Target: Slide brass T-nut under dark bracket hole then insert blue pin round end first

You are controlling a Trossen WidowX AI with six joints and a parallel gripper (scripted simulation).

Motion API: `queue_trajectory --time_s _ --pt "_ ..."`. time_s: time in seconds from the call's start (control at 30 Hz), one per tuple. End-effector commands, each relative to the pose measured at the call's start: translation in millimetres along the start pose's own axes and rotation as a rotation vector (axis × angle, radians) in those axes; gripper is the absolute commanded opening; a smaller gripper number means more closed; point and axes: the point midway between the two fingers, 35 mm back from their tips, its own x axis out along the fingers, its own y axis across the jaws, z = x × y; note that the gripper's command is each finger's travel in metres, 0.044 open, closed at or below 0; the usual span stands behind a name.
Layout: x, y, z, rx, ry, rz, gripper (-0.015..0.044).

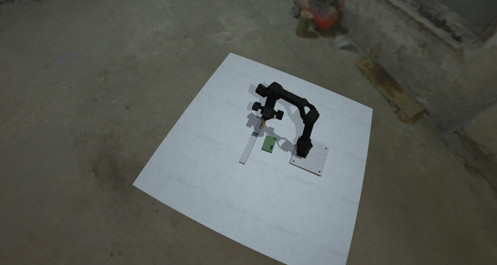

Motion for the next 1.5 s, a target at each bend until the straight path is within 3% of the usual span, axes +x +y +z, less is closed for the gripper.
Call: queue_trajectory --time_s 0.0,1.47 --pt "-1.0 -4.8 -5.6 0.000 0.004 -0.001 -0.0150" --pt "-2.1 -29.4 -45.1 0.027 0.005 -0.049 -0.0150"
